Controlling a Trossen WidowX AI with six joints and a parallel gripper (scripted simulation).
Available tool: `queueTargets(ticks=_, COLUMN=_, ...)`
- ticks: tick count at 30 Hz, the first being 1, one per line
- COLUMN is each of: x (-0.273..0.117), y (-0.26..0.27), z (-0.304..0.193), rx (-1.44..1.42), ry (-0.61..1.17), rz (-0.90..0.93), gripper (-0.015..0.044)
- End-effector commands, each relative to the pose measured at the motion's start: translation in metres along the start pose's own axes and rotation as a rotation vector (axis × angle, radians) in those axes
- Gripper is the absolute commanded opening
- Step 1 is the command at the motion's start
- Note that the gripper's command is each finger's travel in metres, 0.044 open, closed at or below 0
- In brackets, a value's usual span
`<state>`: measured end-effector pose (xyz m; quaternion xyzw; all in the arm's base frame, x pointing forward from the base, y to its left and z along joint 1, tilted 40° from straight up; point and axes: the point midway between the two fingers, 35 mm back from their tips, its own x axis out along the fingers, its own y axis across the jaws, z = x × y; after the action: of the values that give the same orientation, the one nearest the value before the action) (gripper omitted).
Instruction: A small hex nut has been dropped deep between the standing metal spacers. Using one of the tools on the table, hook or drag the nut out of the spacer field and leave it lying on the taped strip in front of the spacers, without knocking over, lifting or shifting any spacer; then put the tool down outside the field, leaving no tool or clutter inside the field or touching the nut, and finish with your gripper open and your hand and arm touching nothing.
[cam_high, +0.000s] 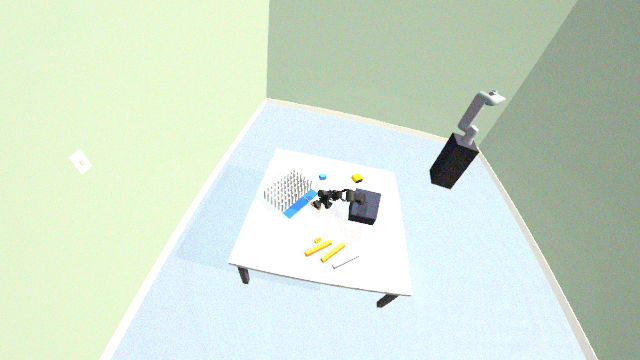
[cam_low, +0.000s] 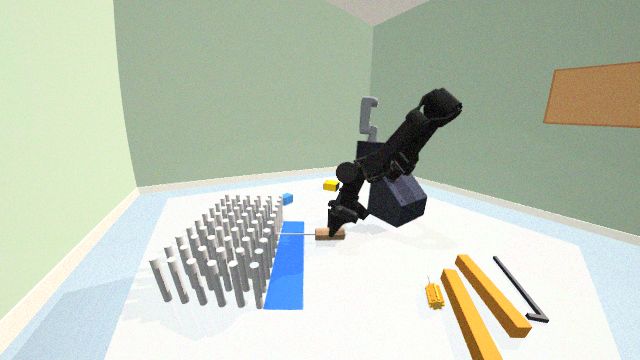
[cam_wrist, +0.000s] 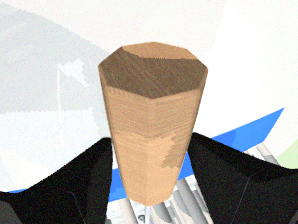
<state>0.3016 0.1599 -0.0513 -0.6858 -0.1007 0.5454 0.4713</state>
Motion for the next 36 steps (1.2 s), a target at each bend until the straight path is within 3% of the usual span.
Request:
queueTargets(ticks=1, x=0.001, y=-0.003, z=-0.006, rx=-0.006, ry=0.005, rz=-0.008, gripper=0.0000)
queueTargets(ticks=36, x=0.010, y=-0.003, z=-0.027, rx=-0.008, ry=0.006, rz=-0.009, gripper=0.0000)
